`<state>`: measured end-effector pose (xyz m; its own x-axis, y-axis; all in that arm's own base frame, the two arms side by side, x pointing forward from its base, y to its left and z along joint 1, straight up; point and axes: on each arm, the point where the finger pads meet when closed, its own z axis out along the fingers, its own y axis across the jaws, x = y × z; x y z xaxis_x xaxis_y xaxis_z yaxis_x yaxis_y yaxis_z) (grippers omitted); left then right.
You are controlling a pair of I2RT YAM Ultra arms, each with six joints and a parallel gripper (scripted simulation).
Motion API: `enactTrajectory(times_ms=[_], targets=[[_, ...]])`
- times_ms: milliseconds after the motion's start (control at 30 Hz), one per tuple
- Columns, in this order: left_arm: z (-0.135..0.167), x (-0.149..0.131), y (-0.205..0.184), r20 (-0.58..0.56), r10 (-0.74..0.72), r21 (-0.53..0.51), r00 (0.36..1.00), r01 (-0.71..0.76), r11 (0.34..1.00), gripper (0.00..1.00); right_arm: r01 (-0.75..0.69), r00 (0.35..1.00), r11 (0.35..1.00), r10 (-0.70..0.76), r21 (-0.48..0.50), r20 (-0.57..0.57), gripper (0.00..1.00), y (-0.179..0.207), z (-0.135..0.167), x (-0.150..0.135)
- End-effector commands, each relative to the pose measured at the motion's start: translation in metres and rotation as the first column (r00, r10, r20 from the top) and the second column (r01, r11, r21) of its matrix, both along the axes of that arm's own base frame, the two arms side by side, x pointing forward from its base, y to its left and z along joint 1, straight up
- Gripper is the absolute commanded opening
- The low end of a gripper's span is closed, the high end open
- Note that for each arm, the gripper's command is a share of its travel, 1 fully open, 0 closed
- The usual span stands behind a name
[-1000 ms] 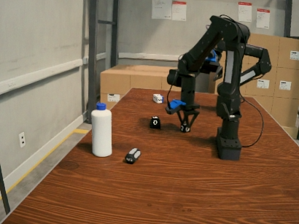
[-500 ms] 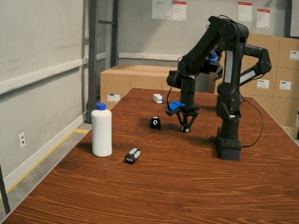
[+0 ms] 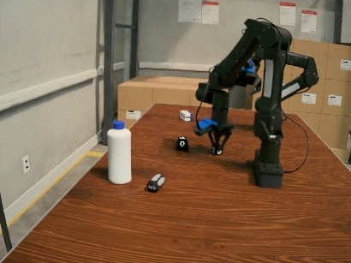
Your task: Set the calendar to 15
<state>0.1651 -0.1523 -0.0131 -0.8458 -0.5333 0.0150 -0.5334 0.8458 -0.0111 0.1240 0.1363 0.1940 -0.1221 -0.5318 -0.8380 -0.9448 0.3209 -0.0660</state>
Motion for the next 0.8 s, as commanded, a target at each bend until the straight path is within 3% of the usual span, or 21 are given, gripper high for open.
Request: enactTrajectory(times_ms=[0,67,133,167,200,267,367,633,767], targets=[[-0.001,0.002,-0.001,0.013,0.000,0.012,1.000,0.000,1.000,0.29,-0.007,1.000,1.000,0.007,0.021,-0.003,1.00,0.002,0.009,0.000],[-0.001,0.002,-0.001,0.013,-0.003,0.012,1.000,0.003,1.000,0.26,-0.007,1.000,1.000,0.007,0.021,-0.003,1.00,0.002,0.009,0.000],[-0.001,0.002,-0.001,0.013,-0.003,0.012,1.000,0.003,1.000,0.03,-0.007,1.000,1.000,0.007,0.021,-0.003,1.00,0.002,0.009,0.000],[-0.001,0.002,-0.002,0.014,0.000,0.011,1.000,0.000,1.000,0.00,-0.007,1.000,1.000,0.007,0.021,-0.003,1.00,0.002,0.009,0.000],[-0.001,0.002,-0.002,0.014,0.000,0.011,1.000,0.000,1.000,0.00,-0.007,1.000,1.000,0.007,0.021,-0.003,1.00,0.002,0.009,0.000],[0.004,0.002,-0.003,0.014,-0.001,0.011,1.000,0.001,1.000,0.23,-0.007,1.000,1.000,0.007,0.021,-0.003,1.00,0.002,0.009,0.000],[0.008,0.003,-0.003,0.018,-0.004,0.008,1.000,0.004,1.000,0.26,-0.007,1.000,1.000,0.007,0.021,-0.003,1.00,0.002,0.009,0.000],[0.060,0.002,-0.003,0.021,-0.002,0.004,1.000,0.002,1.000,0.26,-0.007,1.000,1.000,0.007,0.021,-0.003,1.00,0.002,0.009,0.000],[0.065,0.002,-0.003,0.021,-0.003,0.004,1.000,0.003,1.000,0.26,-0.007,1.000,1.000,0.007,0.021,-0.003,1.00,0.002,0.009,0.000]])
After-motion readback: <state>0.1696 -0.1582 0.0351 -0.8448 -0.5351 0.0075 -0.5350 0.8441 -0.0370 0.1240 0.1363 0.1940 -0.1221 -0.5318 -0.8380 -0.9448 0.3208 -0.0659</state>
